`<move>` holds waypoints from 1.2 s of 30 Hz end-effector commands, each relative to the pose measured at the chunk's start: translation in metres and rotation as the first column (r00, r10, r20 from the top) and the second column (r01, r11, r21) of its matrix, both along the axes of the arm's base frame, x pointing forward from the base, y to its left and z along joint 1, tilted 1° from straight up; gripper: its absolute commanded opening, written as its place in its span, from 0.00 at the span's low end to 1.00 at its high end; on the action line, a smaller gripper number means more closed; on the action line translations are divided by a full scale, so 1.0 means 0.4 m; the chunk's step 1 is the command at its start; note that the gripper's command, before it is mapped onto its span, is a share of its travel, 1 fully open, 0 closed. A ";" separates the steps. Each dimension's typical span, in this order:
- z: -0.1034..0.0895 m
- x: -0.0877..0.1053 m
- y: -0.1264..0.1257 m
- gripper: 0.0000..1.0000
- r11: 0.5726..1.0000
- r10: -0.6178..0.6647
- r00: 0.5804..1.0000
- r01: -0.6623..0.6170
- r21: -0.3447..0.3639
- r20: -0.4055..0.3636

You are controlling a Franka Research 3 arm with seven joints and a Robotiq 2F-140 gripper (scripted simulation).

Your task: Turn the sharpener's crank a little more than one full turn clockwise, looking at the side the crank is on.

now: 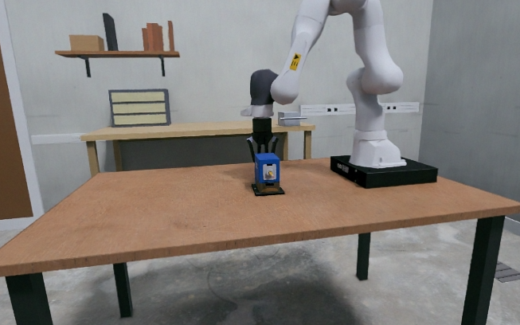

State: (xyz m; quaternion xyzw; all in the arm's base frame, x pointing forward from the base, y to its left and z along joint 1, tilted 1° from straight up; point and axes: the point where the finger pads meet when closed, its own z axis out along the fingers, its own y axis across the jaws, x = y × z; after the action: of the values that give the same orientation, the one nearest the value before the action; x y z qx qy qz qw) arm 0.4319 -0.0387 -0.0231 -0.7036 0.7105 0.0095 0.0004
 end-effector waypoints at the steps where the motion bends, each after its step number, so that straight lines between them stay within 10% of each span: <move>1: 0.001 0.004 -0.001 0.10 1.000 0.003 1.000 -0.003 0.000 0.003; 36: 0.012 -0.040 -0.001 0.10 1.000 0.003 1.000 -0.003 0.000 0.003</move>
State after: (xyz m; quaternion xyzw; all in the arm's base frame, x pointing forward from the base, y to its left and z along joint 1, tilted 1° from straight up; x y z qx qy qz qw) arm 0.4193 -0.0388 -0.0199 -0.7043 0.7098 0.0093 0.0023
